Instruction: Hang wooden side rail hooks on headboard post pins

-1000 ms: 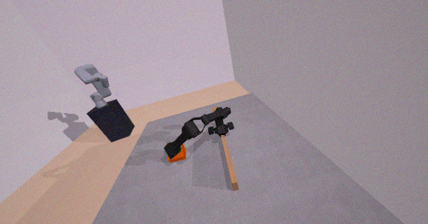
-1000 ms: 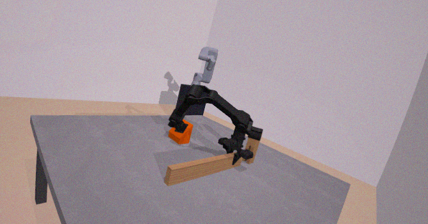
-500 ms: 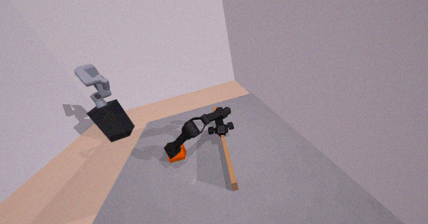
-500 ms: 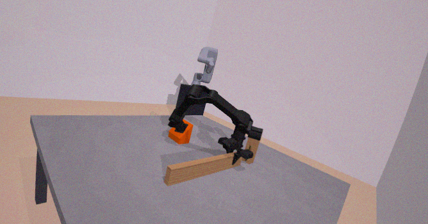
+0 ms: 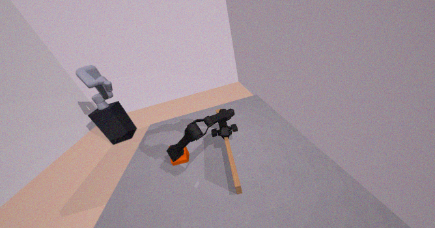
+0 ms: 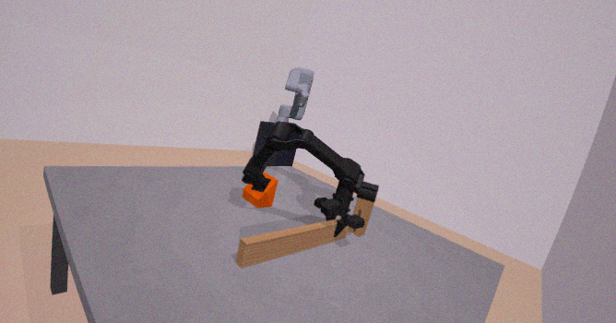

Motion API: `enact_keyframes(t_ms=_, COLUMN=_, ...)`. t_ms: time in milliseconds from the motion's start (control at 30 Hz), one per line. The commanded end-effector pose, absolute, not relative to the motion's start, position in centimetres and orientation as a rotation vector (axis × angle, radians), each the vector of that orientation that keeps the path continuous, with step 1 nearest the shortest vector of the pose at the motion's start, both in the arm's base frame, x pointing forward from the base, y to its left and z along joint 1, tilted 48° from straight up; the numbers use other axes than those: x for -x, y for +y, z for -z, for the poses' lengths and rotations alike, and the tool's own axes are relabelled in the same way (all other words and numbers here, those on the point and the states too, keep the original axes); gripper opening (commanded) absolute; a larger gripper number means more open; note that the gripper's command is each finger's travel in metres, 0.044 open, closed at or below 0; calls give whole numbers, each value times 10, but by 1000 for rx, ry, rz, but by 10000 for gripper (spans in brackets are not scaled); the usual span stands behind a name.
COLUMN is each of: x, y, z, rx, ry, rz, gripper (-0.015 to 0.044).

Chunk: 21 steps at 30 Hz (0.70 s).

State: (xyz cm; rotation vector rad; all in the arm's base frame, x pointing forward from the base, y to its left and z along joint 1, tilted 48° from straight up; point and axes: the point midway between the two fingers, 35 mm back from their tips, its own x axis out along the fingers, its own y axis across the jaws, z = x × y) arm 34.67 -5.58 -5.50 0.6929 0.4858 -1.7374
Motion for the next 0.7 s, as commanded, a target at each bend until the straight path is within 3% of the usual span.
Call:
enact_keyframes(t_ms=0, x=-349, y=-52, z=52, rx=-710, ry=475, rz=1733, gripper=0)
enact_keyframes(t_ms=667, x=-349, y=-49, z=50, rx=-710, ry=475, rz=1733, gripper=0)
